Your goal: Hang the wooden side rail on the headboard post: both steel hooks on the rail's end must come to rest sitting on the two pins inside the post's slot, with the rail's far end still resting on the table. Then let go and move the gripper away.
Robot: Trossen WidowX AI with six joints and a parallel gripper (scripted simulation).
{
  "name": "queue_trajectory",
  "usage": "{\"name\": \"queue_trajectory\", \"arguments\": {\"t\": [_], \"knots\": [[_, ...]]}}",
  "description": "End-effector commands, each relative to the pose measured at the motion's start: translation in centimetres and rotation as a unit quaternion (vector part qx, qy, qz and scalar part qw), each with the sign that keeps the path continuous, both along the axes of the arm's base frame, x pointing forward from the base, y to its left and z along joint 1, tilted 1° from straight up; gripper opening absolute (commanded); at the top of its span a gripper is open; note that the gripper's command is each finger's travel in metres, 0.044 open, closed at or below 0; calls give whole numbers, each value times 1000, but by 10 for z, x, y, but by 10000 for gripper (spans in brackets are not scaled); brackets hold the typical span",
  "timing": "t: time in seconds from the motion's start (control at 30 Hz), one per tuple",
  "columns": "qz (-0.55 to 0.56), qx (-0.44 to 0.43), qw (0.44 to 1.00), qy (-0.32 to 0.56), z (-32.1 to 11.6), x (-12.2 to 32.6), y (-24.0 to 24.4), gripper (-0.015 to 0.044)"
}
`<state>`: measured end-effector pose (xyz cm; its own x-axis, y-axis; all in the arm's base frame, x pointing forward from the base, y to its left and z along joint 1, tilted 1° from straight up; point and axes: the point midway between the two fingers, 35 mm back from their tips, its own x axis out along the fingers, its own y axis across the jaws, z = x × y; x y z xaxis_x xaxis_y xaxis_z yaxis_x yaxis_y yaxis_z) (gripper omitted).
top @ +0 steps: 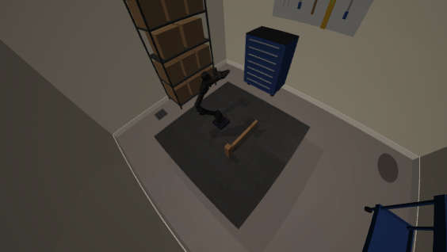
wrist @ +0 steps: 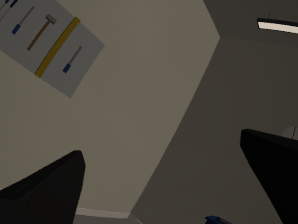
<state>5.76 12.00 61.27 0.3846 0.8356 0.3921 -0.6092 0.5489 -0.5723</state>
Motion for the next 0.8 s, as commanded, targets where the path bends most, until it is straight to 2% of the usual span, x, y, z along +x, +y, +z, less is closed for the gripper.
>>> {"name": "queue_trajectory", "arguments": {"t": [0.0, 0.37, 0.77], "knots": [[-37, -14, 999, 15, -18, 16, 29, 440], [-120, -2, 991, 67, -59, 70, 59, 440], [-193, -34, 976, 91, -119, 129, 69, 440]]}}
